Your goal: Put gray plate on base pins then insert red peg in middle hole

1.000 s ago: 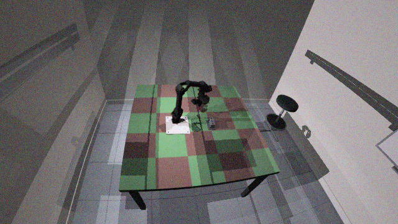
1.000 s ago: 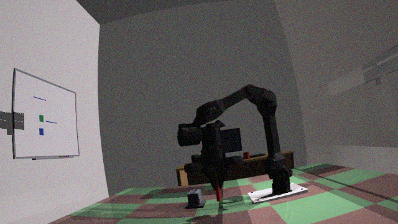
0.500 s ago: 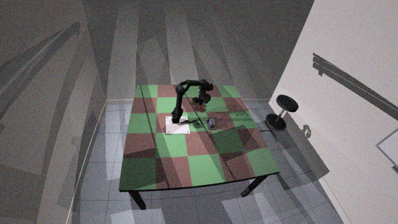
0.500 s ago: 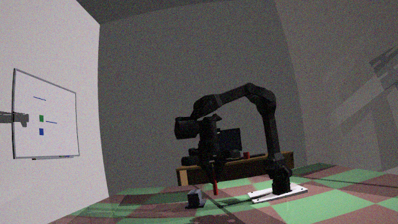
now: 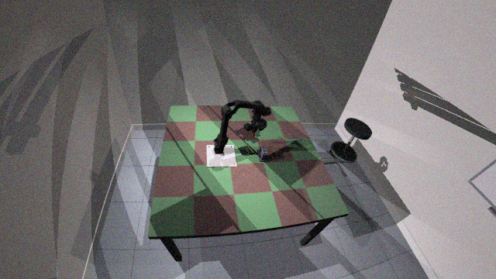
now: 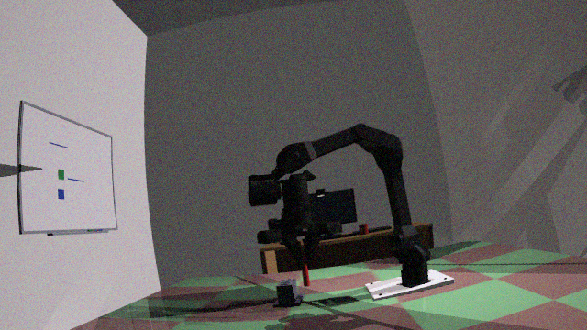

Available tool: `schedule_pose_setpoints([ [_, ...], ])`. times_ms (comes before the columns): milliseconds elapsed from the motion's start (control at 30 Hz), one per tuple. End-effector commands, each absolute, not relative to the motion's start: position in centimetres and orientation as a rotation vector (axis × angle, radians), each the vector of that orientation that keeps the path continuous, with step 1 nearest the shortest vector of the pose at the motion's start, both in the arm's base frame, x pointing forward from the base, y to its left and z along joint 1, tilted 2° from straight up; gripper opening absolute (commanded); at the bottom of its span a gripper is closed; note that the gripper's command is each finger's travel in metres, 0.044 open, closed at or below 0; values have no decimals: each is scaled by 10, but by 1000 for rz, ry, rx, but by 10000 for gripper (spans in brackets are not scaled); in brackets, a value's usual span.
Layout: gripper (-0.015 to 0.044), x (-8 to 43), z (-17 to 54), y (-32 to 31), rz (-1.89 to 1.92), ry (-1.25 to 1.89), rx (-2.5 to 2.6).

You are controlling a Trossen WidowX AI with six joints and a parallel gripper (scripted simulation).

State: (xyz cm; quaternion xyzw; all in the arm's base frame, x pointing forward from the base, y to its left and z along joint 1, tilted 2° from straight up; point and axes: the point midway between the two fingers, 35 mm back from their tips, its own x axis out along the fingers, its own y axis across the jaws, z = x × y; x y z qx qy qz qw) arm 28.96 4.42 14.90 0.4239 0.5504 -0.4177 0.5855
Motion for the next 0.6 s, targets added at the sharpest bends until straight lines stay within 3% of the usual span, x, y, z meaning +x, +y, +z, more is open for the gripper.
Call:
schedule_pose_setpoints([
  [0,0,297,151,34,-965,1283,989],
  [567,0,315,155,-14,-972,1278,989],
])
